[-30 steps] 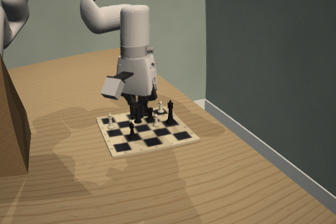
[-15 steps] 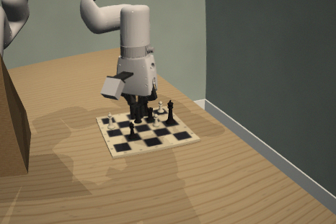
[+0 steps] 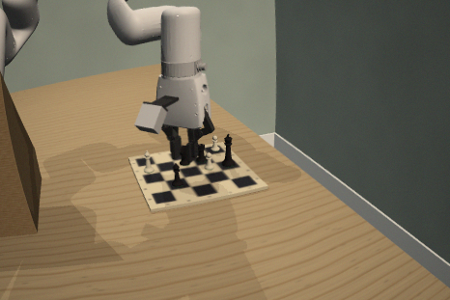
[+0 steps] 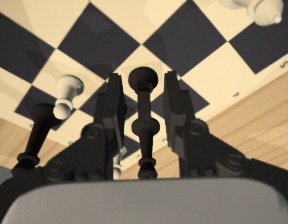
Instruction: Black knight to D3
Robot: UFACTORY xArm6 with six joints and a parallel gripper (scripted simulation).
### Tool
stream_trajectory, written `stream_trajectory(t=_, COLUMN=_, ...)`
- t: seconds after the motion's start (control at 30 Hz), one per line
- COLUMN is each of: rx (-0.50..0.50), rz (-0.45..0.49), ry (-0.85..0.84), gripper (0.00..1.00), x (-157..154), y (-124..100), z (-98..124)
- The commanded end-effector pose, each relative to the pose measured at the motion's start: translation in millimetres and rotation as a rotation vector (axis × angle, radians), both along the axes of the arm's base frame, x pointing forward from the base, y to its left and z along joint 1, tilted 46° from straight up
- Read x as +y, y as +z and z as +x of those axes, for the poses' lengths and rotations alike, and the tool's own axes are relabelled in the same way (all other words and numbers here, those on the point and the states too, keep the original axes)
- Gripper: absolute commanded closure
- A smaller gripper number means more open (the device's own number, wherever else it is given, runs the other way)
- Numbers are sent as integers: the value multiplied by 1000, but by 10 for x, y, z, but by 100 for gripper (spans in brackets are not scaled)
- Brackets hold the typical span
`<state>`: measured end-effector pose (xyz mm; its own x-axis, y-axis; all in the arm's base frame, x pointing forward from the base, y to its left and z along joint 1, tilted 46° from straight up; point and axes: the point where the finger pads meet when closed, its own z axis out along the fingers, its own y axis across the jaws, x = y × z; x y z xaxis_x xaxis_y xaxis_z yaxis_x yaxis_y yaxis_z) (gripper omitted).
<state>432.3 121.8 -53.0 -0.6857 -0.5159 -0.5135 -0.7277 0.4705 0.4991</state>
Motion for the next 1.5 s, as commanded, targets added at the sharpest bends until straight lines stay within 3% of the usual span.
stream_trajectory(t=0.0, rx=-3, rz=-1, ry=-2, gripper=70, x=-8, y=7, z=12)
stream_trajectory(t=0.03, rx=-3, rz=-1, ry=-2, gripper=63, x=-8, y=7, z=12)
stream_trajectory(t=0.57, rx=-3, rz=-1, ry=-2, gripper=63, x=-44, y=43, z=13)
stream_trajectory(t=1.2, rx=-3, rz=-1, ry=-2, gripper=63, x=-592, y=578, z=23)
stream_trajectory(t=1.47, rx=-3, rz=-1, ry=-2, gripper=63, x=-652, y=636, z=24)
